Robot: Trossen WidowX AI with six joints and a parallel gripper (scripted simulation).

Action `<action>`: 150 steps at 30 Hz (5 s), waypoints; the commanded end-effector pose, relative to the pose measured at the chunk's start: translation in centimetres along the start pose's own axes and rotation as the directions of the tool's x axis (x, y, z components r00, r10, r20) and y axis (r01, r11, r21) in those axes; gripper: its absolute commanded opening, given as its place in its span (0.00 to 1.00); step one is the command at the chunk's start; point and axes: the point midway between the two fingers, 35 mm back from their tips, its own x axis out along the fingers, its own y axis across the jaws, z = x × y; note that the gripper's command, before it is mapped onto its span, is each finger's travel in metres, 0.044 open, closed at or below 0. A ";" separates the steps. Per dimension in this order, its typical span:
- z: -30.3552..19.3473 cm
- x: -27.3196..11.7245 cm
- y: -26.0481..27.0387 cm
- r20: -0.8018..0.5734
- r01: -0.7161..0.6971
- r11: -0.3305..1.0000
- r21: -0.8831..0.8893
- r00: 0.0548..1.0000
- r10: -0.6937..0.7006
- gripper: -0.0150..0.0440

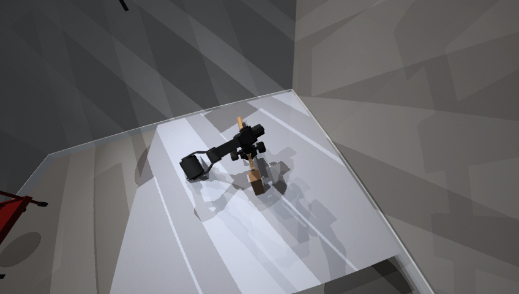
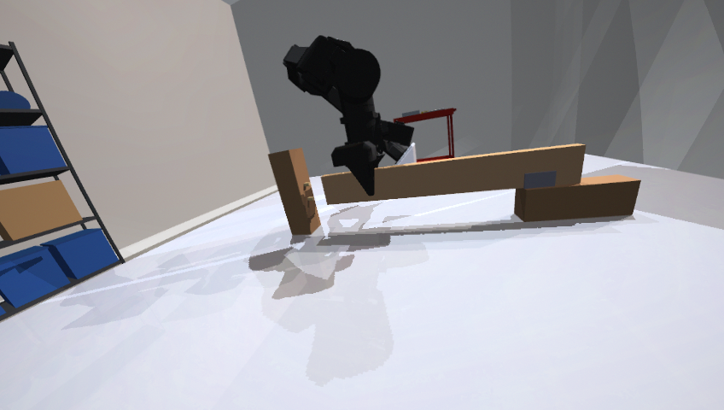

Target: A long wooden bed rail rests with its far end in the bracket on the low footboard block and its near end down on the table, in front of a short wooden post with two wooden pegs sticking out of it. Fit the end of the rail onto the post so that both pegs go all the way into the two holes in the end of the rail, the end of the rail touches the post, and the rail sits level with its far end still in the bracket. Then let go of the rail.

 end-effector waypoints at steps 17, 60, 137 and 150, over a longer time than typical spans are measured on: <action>-0.7 -0.2 -0.1 -0.003 0.005 1.000 -0.001 1.000 -0.005 0.25; -2.1 -0.1 -0.1 -0.003 0.005 1.000 -0.001 1.000 -0.005 0.25; -4.0 -0.5 -0.1 -0.004 0.005 1.000 -0.001 1.000 -0.005 0.25; -3.5 -0.5 -0.1 -0.004 0.005 1.000 -0.001 1.000 -0.005 0.25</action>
